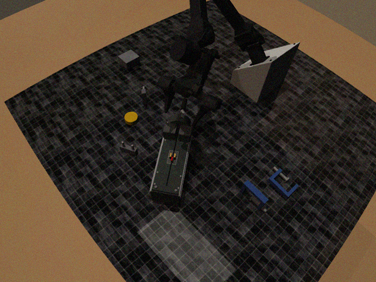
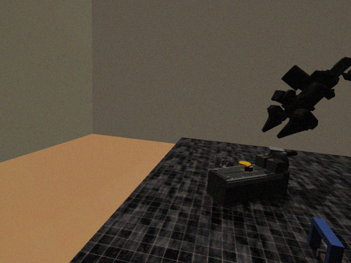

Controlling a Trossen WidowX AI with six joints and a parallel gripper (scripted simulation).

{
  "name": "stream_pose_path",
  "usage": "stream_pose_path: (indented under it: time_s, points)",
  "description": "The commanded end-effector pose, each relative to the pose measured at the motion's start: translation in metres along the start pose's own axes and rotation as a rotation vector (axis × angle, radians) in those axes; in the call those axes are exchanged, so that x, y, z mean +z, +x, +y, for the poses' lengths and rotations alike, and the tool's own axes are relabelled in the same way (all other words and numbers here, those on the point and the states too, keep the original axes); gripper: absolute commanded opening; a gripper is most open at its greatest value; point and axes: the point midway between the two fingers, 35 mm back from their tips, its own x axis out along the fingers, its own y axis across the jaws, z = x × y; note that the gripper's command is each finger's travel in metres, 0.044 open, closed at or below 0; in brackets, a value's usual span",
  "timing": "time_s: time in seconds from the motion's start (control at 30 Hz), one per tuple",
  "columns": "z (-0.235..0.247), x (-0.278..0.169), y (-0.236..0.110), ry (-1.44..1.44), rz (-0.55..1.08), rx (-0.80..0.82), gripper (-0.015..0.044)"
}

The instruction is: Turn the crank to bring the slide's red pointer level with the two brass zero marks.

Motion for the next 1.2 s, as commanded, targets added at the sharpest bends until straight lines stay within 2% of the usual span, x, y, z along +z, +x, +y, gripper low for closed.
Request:
stream_pose_path:
  time_s: [0.0, 0.13, 0.37, 0.97, 1.17]
  points:
    - [0.013, 0.012, 0.006, 0.05, -0.011, -0.047, 0.044]
    - [0.016, 0.009, 0.013, 0.059, -0.013, -0.055, 0.044]
    - [0.016, -0.026, 0.052, 0.057, -0.013, -0.057, 0.044]
    - [0.016, -0.025, 0.051, 0.058, -0.012, -0.057, 0.044]
    - [0.015, 0.009, 0.013, 0.065, -0.01, -0.058, 0.044]
